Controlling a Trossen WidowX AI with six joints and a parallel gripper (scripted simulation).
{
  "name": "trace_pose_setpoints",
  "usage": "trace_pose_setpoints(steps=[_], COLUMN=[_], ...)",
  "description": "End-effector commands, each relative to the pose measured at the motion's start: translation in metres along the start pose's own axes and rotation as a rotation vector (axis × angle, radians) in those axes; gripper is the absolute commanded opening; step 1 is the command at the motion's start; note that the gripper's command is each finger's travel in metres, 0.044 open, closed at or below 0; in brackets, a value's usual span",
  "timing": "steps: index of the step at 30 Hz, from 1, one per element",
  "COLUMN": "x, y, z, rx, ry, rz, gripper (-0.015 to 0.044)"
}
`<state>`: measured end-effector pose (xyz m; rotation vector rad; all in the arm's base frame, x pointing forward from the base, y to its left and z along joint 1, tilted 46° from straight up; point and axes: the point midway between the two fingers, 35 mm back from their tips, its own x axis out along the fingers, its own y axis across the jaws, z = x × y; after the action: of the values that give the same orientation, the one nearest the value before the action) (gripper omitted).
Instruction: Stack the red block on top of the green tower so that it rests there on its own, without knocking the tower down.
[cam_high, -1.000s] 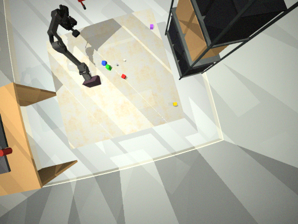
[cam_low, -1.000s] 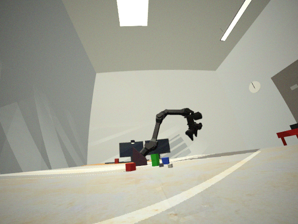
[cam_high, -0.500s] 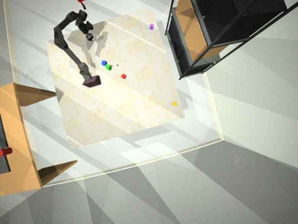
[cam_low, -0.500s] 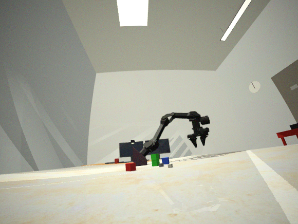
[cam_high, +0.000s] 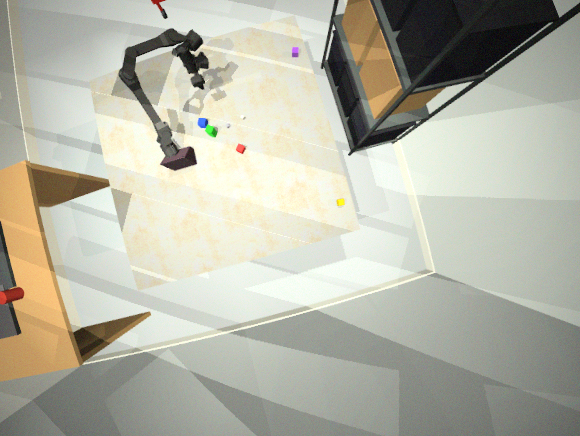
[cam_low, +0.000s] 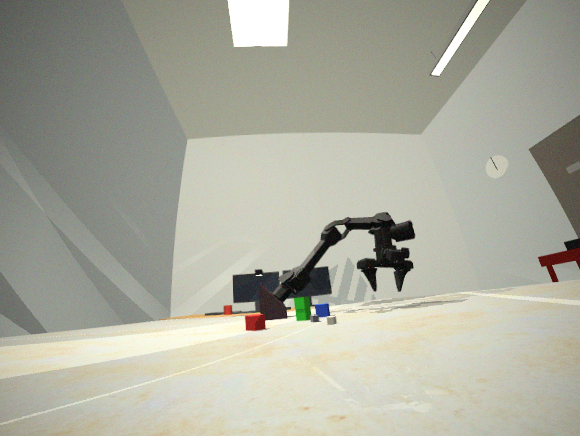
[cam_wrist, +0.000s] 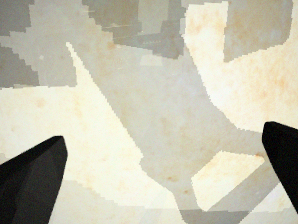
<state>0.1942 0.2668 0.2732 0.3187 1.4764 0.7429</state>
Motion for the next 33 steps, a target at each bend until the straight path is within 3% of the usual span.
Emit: trace_pose_setpoints(steps=[1, 16, 33], x=[0.008, 0.013, 0.004], y=[-0.031, -0.174, -0.355], z=[0.025, 0.091, 0.089], rx=[0.069, 0.376, 0.724], ry=[0.008, 0.02, 0.031], rz=[-0.028, -0.065, 0.025], gripper=[0.044, 0.044, 0.044])
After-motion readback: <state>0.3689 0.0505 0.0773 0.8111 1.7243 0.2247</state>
